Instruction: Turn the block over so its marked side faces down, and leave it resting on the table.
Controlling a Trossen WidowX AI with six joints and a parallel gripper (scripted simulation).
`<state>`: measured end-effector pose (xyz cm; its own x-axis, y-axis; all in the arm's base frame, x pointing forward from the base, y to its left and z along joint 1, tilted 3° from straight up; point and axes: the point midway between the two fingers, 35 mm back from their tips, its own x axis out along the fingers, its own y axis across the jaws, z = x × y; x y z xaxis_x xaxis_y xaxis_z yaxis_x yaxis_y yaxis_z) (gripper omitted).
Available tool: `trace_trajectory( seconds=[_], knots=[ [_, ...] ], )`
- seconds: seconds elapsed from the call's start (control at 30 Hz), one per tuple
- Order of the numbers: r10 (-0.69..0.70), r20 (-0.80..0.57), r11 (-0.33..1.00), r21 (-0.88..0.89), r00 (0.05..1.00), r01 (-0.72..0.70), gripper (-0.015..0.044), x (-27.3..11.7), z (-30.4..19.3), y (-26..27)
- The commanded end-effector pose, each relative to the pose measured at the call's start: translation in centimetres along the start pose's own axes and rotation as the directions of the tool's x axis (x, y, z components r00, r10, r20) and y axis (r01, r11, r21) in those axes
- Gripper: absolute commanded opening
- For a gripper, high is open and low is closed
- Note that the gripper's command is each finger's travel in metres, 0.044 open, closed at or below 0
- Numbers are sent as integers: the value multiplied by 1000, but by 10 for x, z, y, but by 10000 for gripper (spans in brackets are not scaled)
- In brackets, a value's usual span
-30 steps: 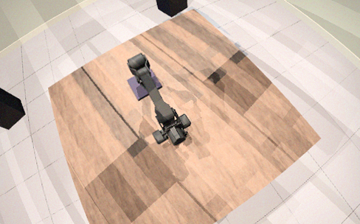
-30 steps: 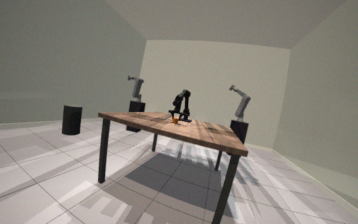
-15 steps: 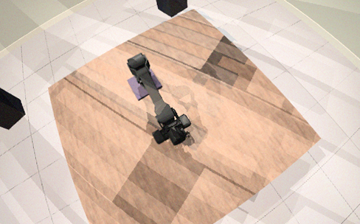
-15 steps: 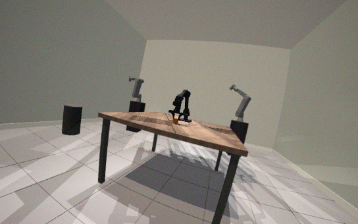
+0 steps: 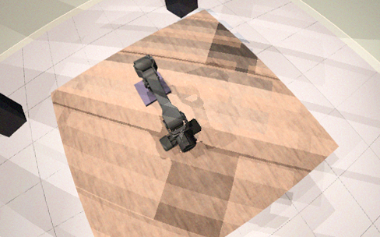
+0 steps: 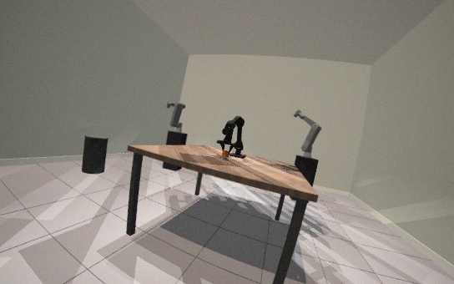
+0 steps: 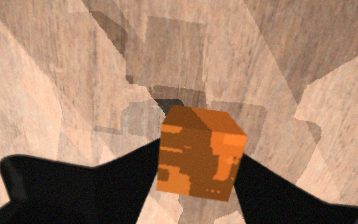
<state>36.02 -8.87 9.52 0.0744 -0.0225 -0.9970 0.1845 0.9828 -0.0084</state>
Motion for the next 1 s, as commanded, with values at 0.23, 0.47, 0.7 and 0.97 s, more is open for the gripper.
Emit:
trace_trajectory(
  seconds=[0.23, 0.47, 0.7, 0.97],
  knots=[
    [-2, 101, 1000, 4, 995, 2, 0, -3, 2, -1],
    [-2, 204, 1000, 5, 979, 1, 0, -1, 3, -1],
    [-2, 304, 1000, 5, 953, 1, 0, 1, 3, -1],
    [-3, 415, 1000, 4, 910, 1, 0, 1, 0, -1]
  ],
)
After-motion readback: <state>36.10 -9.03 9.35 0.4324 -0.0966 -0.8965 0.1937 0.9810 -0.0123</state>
